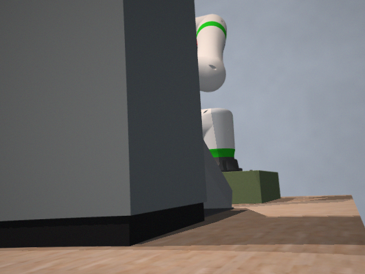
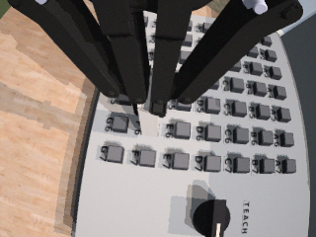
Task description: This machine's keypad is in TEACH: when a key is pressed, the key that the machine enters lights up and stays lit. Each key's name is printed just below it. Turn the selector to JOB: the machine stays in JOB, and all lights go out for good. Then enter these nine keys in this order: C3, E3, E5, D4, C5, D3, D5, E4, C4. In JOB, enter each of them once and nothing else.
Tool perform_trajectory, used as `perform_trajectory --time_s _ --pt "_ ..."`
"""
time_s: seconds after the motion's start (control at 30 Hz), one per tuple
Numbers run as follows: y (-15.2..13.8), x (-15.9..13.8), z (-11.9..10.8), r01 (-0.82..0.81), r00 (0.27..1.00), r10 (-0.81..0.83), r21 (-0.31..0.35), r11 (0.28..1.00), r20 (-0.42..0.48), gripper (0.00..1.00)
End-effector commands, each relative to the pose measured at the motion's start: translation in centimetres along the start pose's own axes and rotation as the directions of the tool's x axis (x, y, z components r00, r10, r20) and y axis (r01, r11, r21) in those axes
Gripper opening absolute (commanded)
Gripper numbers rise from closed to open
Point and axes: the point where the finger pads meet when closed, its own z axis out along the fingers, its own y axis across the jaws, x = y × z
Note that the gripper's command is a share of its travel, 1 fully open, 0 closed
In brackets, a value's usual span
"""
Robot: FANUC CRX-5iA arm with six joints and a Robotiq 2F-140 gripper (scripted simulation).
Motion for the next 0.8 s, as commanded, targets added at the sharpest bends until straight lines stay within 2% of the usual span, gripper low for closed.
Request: perform_trajectory --time_s 0.0,0.43,0.77 --pt "0.0 0.0 -0.6 0.000 1.000 0.000 0.000 1.000 0.000 0.00" --pt "0.0 0.0 -2.2 0.000 1.000 0.000 0.000 1.000 0.000 0.00" --pt "0.0 0.0 -2.4 0.000 1.000 0.000 0.000 1.000 0.000 0.00"
